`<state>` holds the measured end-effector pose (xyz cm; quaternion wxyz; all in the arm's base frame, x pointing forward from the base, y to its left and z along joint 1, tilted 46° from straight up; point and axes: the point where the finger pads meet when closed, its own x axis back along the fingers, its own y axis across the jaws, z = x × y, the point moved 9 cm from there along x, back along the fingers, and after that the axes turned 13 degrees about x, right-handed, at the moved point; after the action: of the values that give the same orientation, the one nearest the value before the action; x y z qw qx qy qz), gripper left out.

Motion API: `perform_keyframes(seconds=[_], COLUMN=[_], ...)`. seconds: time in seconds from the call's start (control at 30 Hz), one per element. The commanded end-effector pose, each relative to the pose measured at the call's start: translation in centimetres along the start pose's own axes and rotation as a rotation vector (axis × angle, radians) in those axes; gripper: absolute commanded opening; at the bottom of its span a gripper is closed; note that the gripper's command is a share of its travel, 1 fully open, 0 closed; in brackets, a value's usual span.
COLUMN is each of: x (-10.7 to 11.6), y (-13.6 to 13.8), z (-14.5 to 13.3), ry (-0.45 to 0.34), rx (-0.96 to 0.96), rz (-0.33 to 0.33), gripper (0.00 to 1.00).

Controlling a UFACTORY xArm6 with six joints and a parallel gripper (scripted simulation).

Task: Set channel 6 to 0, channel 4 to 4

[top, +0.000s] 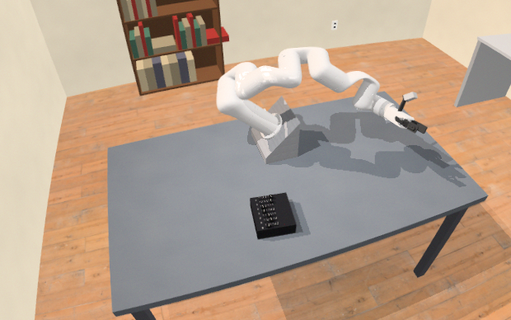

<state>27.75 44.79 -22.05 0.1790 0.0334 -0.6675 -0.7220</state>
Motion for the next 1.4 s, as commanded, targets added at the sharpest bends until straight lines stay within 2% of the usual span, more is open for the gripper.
perform_keyframes(seconds=[0.0, 0.63, 0.7, 0.77, 0.8, 0.83, 0.87, 0.9, 0.93, 0.97, 1.1, 1.13, 1.17, 1.2, 1.3, 1.33, 1.37], x=[-0.1, -0.3, -1.1, -2.4, -2.4, -3.3, -3.3, -4.3, -4.3, -5.3, -5.3, -6.2, -6.2, -7.0, -7.0, -7.7, -7.7], y=[0.2, 0.6, 1.9, 4.4, 4.4, 6.1, 6.1, 8.2, 8.2, 10.5, 10.5, 13.1, 13.1, 16.0, 16.0, 19.0, 19.0], z=[0.2, 0.1, -0.2, -1.1, -1.1, -1.7, -1.7, -2.6, -2.6, -3.7, -3.7, -5.1, -5.1, -6.8, -6.8, -8.7, -8.7], ry=[0.002, -0.010, -0.049, -0.126, -0.126, -0.179, -0.179, -0.242, -0.242, -0.315, -0.315, -0.396, -0.396, -0.485, -0.485, -0.579, -0.579], rx=[-0.004, -0.004, -0.005, -0.007, -0.007, -0.009, -0.009, -0.012, -0.012, -0.016, -0.016, -0.022, -0.022, -0.030, -0.030, -0.041, -0.041], rz=[-0.003, -0.006, -0.013, -0.025, -0.025, -0.031, -0.031, -0.036, -0.036, -0.040, -0.040, -0.041, -0.041, -0.038, -0.038, -0.031, -0.031], gripper=[1.00, 1.00, 1.00, 1.00, 1.00, 1.00, 1.00, 1.00, 1.00, 1.00, 1.00, 1.00, 1.00, 1.00, 1.00, 1.00, 1.00])
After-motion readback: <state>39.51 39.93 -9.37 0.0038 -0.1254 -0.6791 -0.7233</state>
